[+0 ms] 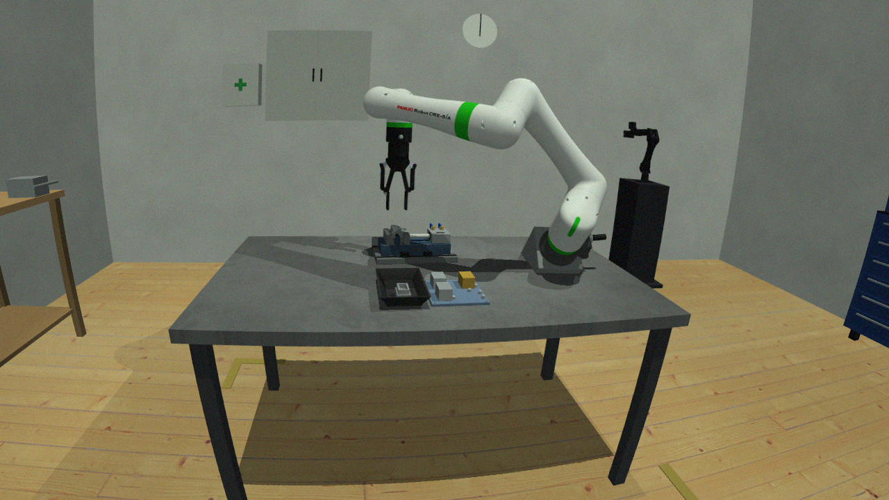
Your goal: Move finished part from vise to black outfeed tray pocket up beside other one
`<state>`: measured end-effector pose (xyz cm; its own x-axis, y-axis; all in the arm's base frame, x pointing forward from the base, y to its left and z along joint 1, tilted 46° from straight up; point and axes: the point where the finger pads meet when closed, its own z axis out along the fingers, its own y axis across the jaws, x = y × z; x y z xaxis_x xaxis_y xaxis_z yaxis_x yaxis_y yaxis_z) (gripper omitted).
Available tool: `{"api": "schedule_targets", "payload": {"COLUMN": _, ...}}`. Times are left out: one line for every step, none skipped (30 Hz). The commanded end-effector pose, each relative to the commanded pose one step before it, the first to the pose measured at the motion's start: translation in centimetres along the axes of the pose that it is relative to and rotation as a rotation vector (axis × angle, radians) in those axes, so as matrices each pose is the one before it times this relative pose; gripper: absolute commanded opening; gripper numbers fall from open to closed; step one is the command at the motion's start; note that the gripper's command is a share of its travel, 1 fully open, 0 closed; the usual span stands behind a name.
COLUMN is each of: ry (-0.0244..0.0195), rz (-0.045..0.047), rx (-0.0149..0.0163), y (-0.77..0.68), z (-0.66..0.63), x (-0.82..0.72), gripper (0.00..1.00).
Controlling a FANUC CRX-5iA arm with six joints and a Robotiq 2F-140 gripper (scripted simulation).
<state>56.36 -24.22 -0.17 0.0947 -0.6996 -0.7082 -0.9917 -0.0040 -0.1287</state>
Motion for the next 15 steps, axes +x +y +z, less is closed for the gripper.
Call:
{"api": "schedule_targets", "payload": {"ry": 0.00182, "rz": -0.00012, "rx": 0.00143, "y": -0.012, "z": 0.144, "x": 0.029, "gripper": 0.46}}
{"api": "schedule_targets", "payload": {"ry": 0.0, "rz": 0.0, "rx": 0.0, "y": -0.001, "z": 0.104, "x": 0.0, "gripper": 0.46}}
{"api": "schedule_targets", "payload": {"ry": 0.0, "rz": 0.0, "rx": 0.0, "y": 0.0, "z": 0.113, "x": 0.0, "gripper": 0.46}}
{"api": "schedule_targets", "payload": {"ry": 0.0, "rz": 0.0, "rx": 0.0, "y": 0.0, "z": 0.121, "x": 0.0, "gripper": 0.46}}
{"api": "schedule_targets", "payload": {"ry": 0.0, "rz": 0.0, "rx": 0.0, "y": -0.001, "z": 0.131, "x": 0.0, "gripper": 0.46}}
{"api": "schedule_targets", "payload": {"ry": 0.0, "rz": 0.0, "rx": 0.0, "y": -0.001, "z": 0.139, "x": 0.0, "gripper": 0.46}}
{"api": "schedule_targets", "payload": {"ry": 0.0, "rz": 0.0, "rx": 0.0, "y": 0.0, "z": 0.0, "x": 0.0, "gripper": 0.46}}
{"api": "schedule_targets", "payload": {"ry": 0.0, "rz": 0.0, "rx": 0.0, "y": 0.0, "z": 0.0, "x": 0.0, "gripper": 0.46}}
{"api": "schedule_targets", "payload": {"ry": 0.0, "rz": 0.0, "rx": 0.0, "y": 0.0, "z": 0.147, "x": 0.0, "gripper": 0.46}}
{"api": "schedule_targets", "payload": {"ry": 0.0, "rz": 0.0, "rx": 0.0, "y": 0.0, "z": 0.154, "x": 0.0, "gripper": 0.46}}
{"api": "schedule_targets", "payload": {"ry": 0.0, "rz": 0.0, "rx": 0.0, "y": -0.001, "z": 0.163, "x": 0.0, "gripper": 0.46}}
{"api": "schedule_targets", "payload": {"ry": 0.0, "rz": 0.0, "rx": 0.0, "y": 0.0, "z": 0.168, "x": 0.0, "gripper": 0.46}}
{"api": "schedule_targets", "payload": {"ry": 0.0, "rz": 0.0, "rx": 0.0, "y": 0.0, "z": 0.174, "x": 0.0, "gripper": 0.46}}
{"api": "schedule_targets", "payload": {"ry": 0.0, "rz": 0.0, "rx": 0.0, "y": -0.001, "z": 0.18, "x": 0.0, "gripper": 0.46}}
{"api": "schedule_targets", "payload": {"ry": 0.0, "rz": 0.0, "rx": 0.0, "y": 0.0, "z": 0.184, "x": 0.0, "gripper": 0.46}}
